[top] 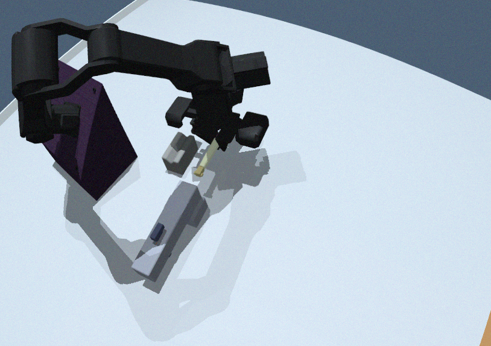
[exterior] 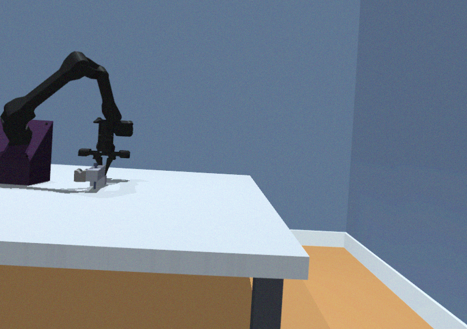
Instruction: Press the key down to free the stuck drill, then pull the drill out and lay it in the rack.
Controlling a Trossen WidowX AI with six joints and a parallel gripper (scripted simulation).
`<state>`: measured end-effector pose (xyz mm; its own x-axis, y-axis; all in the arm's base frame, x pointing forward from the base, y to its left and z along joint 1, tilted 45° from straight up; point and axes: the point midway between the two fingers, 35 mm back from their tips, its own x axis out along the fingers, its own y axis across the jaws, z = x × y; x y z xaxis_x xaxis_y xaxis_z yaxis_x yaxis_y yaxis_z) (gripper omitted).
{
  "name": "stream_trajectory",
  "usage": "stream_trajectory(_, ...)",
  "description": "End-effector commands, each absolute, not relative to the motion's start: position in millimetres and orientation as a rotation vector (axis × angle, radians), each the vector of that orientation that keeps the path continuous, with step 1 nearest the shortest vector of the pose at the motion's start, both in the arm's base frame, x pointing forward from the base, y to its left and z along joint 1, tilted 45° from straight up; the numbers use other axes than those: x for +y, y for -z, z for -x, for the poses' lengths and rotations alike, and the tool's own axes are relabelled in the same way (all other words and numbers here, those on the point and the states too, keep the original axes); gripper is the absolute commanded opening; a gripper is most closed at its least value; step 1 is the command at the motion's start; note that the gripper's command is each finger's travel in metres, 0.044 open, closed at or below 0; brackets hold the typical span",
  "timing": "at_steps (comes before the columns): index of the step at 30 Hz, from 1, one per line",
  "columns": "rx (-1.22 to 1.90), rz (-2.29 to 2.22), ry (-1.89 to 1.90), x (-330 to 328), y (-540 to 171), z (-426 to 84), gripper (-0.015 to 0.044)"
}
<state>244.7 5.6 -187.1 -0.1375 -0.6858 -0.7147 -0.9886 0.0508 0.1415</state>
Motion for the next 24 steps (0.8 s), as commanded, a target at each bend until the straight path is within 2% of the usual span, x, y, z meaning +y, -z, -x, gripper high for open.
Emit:
stream_trajectory(1,1.871,1.672,-0.866,7.8,184.6,-245.1,0.0000)
stream_trajectory(24,1.871,1.672,-0.867,14.7,174.8,-245.6,0.0000)
